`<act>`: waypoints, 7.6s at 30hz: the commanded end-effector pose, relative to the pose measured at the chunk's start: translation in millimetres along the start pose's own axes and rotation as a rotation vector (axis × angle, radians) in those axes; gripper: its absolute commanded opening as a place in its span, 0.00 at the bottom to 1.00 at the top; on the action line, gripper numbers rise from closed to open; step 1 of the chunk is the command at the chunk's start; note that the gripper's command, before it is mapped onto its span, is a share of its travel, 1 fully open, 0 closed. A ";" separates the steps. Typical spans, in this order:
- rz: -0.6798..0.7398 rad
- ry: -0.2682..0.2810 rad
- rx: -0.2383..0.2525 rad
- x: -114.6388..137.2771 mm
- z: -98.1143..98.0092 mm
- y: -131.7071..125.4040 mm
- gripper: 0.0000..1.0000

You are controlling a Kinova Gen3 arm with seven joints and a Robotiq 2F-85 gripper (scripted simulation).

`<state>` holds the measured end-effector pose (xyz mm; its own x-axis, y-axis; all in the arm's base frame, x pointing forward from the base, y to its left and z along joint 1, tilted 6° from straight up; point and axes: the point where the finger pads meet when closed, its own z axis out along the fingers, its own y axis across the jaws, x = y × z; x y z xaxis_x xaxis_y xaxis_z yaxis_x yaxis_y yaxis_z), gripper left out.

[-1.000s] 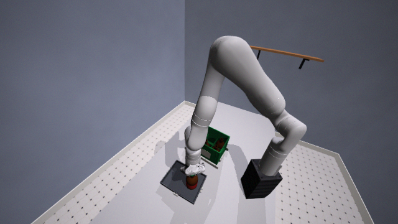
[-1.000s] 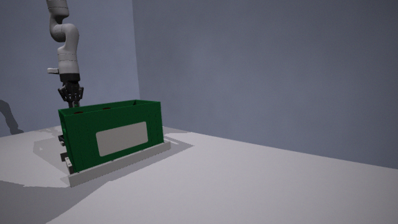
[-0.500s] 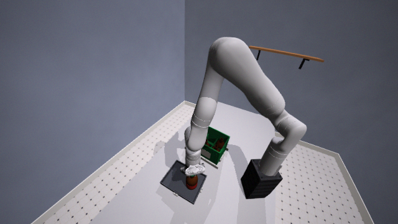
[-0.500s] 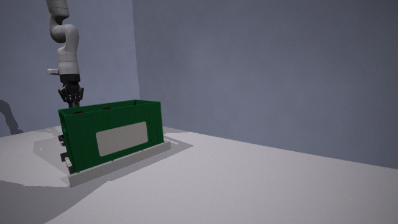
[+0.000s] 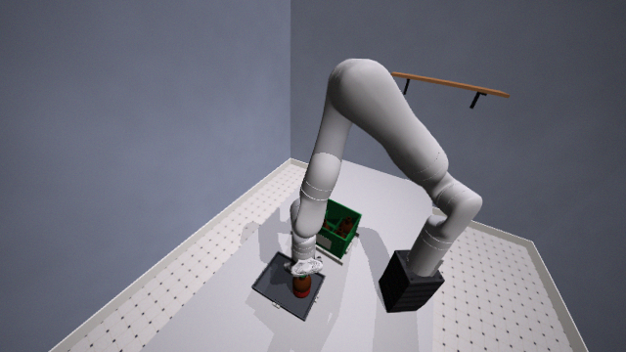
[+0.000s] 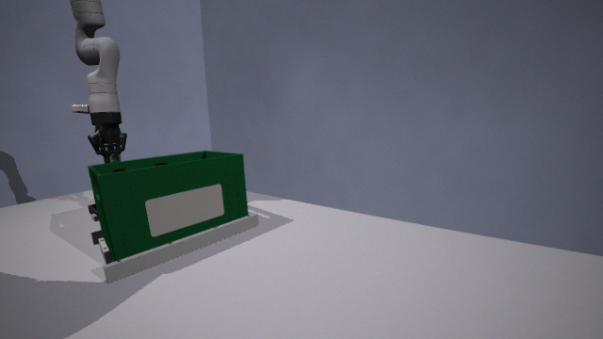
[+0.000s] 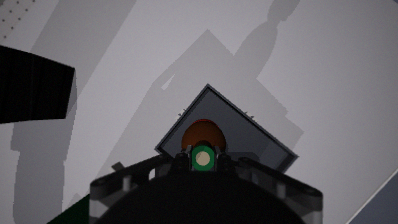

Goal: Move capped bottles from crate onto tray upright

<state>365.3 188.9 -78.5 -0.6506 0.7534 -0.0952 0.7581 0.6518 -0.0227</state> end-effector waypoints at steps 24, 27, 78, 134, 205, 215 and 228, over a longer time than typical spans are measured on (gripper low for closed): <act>0.002 -0.002 -0.006 -1.8 0.3 3.8 0.00; 0.003 -0.003 -0.007 -2.3 0.5 4.0 0.00; 0.002 -0.001 -0.005 -1.2 0.1 3.0 1.00; 0.002 -0.001 -0.005 -1.2 -0.1 3.3 1.00; 0.004 -0.010 0.001 -3.5 -131.6 2.6 1.00; 0.002 -0.007 -0.005 -0.3 -135.9 5.7 1.00; 0.001 -0.011 -0.003 -3.5 -134.2 4.3 1.00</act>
<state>364.5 200.3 54.7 -0.6491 0.7533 -0.1061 0.7589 0.6509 -0.0209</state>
